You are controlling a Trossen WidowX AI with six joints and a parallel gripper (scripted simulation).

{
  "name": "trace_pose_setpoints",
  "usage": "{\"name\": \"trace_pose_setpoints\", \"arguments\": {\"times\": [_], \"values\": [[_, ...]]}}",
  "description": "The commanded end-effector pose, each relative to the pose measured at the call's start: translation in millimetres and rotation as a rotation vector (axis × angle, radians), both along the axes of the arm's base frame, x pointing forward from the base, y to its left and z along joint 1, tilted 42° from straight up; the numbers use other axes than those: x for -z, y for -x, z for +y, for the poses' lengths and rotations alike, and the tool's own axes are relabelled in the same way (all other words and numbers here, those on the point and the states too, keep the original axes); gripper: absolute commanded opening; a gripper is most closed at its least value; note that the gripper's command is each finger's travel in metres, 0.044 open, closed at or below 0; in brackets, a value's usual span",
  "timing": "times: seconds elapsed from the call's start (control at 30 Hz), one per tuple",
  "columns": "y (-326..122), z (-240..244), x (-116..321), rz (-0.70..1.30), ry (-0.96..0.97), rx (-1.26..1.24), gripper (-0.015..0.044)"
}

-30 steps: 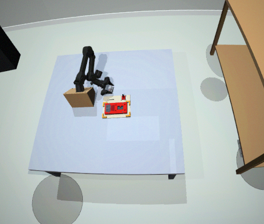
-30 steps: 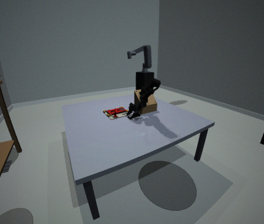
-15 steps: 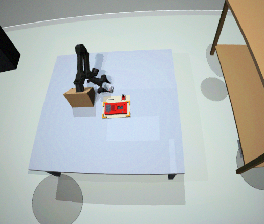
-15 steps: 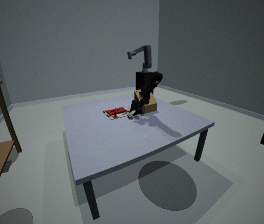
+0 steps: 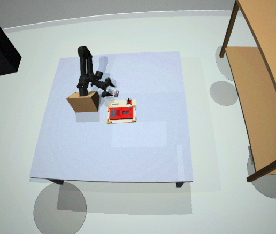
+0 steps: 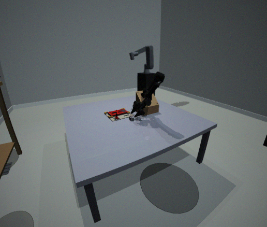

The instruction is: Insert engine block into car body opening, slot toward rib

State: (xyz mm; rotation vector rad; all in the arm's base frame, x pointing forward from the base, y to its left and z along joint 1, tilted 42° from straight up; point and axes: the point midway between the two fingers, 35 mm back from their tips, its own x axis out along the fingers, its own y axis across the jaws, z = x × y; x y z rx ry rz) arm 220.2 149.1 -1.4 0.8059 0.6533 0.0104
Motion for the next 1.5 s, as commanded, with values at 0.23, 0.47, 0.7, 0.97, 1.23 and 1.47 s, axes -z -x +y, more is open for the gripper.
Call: {"name": "trace_pose_setpoints", "arguments": {"times": [0.23,0.47,0.7,0.97,1.23,1.47], "values": [[-2,1,2,0.023,-0.013,0.003,0.044],[-10,3,12,0.143,-0.079,0.034,0.044],[-18,1,19,0.242,-0.133,0.077,0.044],[-25,-2,24,0.359,-0.202,0.122,0.044],[-30,-6,26,0.471,-0.283,0.18,0.044],[-30,-8,28,0.591,-0.369,0.238,0.044]]}}
